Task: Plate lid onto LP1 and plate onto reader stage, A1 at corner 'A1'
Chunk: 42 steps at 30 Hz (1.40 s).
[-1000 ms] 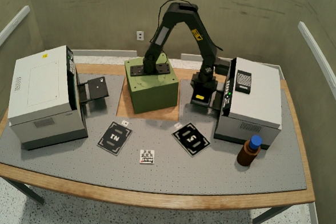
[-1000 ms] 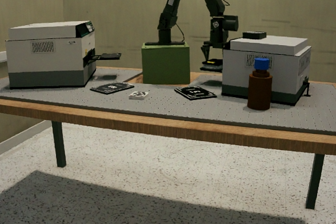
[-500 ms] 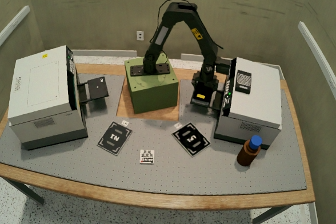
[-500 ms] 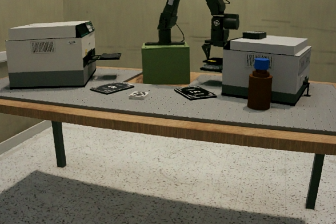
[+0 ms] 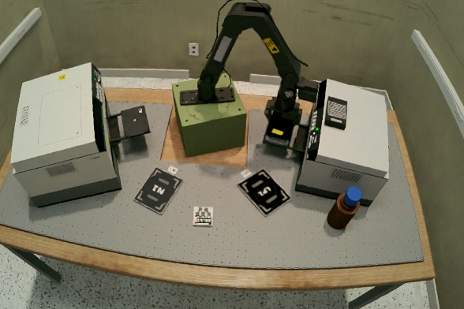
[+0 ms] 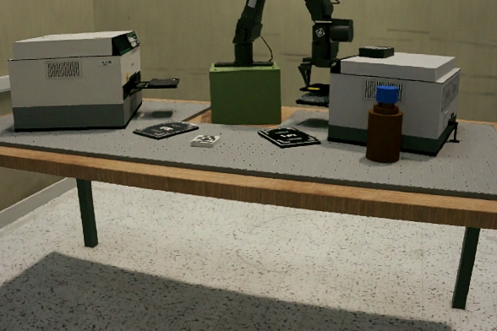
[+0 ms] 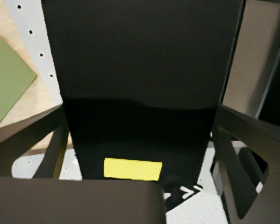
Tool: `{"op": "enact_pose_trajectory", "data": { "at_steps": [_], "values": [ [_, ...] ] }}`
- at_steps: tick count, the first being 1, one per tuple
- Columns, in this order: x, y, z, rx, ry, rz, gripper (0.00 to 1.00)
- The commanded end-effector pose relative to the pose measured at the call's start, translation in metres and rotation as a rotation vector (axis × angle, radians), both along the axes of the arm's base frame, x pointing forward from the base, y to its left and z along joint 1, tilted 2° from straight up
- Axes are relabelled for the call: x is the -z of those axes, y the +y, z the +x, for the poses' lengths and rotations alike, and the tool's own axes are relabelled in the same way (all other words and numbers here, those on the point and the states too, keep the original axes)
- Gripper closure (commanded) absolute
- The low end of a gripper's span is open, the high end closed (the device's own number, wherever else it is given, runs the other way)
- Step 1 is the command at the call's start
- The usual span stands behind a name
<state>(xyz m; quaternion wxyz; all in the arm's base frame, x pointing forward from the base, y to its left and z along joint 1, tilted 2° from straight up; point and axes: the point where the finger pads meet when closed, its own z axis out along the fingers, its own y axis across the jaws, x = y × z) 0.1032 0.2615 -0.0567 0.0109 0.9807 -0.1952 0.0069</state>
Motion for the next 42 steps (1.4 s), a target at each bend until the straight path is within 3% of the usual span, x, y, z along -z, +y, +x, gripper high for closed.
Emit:
{"op": "enact_pose_trajectory", "data": {
  "at_steps": [1, 10, 15, 23, 39, 42],
  "values": [
    [-0.016, 0.013, 0.004, 0.009, -0.009, 0.047, 0.15],
    [-0.018, 0.014, 0.004, 0.007, -0.008, 0.043, 0.15],
    [-0.020, 0.019, 0.010, 0.008, -0.022, 0.079, 0.15],
    [-0.022, 0.015, 0.000, -0.015, -0.006, 0.042, 0.15],
    [-0.023, 0.009, 0.003, 0.008, -0.008, 0.047, 0.15],
    [-0.031, 0.013, 0.004, 0.011, -0.010, 0.051, 0.15]
  ]
}}
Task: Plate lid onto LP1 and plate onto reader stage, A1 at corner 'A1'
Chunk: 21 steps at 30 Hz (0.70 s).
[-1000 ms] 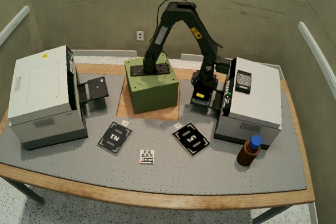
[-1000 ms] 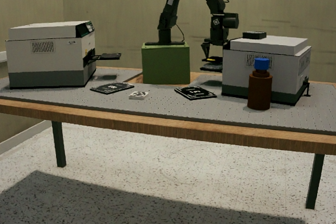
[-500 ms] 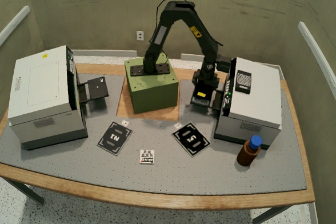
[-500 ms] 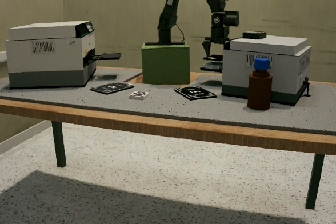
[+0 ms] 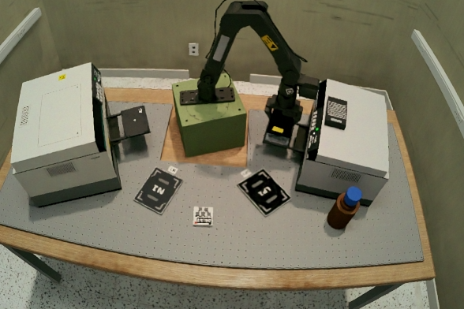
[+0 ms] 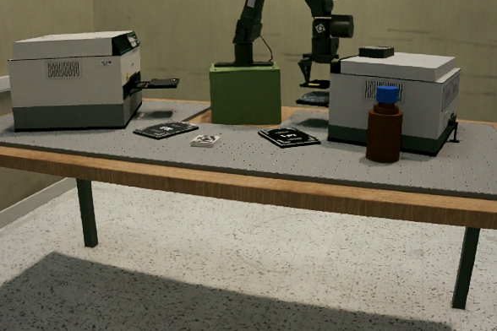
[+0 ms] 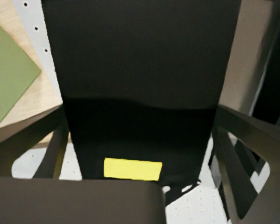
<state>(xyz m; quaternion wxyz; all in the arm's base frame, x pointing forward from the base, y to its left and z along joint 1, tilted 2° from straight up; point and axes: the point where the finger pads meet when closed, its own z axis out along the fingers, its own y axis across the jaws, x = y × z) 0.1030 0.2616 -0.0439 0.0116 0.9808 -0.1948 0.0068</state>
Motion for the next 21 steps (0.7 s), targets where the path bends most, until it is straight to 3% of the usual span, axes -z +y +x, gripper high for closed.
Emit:
{"op": "enact_pose_trajectory", "data": {
  "at_steps": [1, 21],
  "values": [
    [-0.018, 0.013, 0.005, 0.012, -0.010, 0.052, 0.15],
    [-0.041, 0.010, 0.001, 0.003, -0.002, 0.035, 0.15]
  ]
}}
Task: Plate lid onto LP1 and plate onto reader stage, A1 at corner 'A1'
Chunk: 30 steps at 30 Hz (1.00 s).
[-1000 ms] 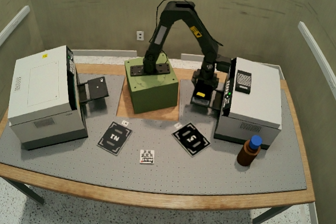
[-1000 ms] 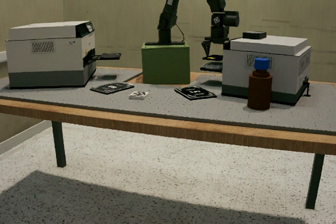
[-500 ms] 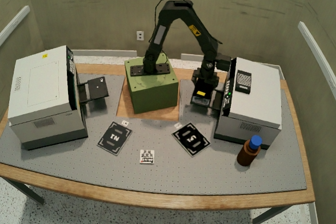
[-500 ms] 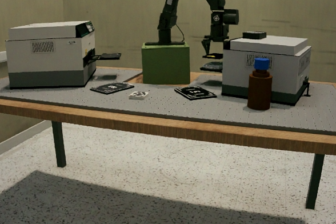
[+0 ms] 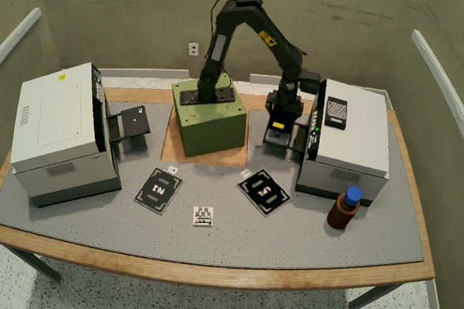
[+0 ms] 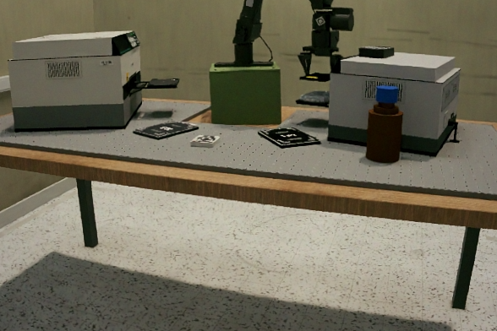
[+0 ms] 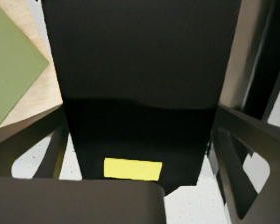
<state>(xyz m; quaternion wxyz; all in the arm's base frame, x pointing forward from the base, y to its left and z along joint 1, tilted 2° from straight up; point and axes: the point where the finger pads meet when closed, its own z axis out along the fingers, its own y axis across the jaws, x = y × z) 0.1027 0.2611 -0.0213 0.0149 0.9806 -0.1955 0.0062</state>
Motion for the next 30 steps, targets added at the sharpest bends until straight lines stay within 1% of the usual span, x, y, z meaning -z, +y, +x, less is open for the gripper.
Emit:
{"op": "enact_pose_trajectory", "data": {
  "at_steps": [1, 7, 11, 15, 30],
  "values": [
    [-0.020, 0.011, 0.000, 0.000, -0.004, 0.042, 0.15],
    [-0.028, 0.014, -0.001, -0.007, -0.007, 0.052, 0.15],
    [-0.034, 0.013, 0.002, 0.003, -0.007, 0.052, 0.15],
    [-0.036, 0.012, 0.002, 0.005, -0.006, 0.049, 0.15],
    [-0.056, 0.011, 0.002, 0.007, -0.006, 0.049, 0.15]
  ]
}}
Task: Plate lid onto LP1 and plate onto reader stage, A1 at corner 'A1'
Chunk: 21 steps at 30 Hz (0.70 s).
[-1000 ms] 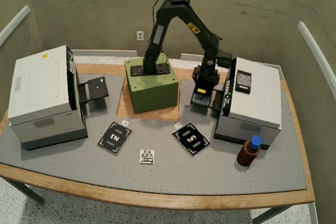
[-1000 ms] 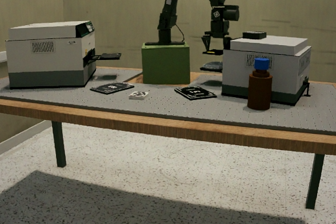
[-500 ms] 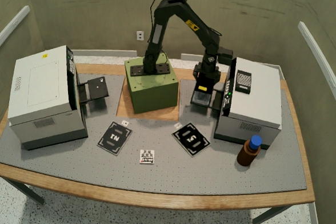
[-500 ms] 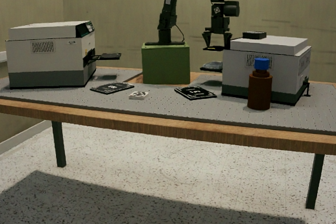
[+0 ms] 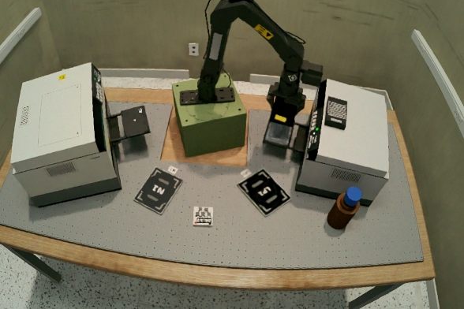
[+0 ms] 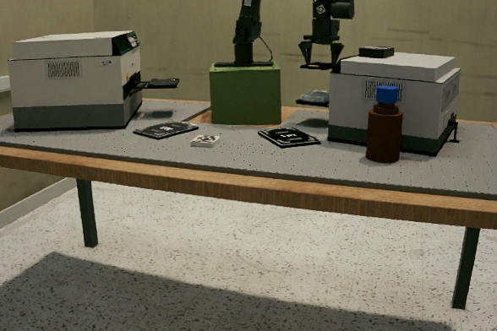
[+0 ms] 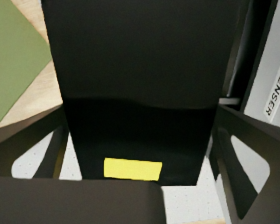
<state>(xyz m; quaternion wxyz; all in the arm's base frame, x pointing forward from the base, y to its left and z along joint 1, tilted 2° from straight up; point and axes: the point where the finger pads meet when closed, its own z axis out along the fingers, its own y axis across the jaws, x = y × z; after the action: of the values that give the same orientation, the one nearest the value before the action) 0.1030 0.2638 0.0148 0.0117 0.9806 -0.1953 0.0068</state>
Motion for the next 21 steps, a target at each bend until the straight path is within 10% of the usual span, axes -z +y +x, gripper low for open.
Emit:
{"op": "enact_pose_trajectory", "data": {
  "at_steps": [1, 21],
  "values": [
    [-0.020, 0.009, 0.001, 0.008, -0.003, 0.043, 0.15],
    [-0.007, 0.006, 0.032, 0.128, -0.019, 0.034, 0.15]
  ]
}}
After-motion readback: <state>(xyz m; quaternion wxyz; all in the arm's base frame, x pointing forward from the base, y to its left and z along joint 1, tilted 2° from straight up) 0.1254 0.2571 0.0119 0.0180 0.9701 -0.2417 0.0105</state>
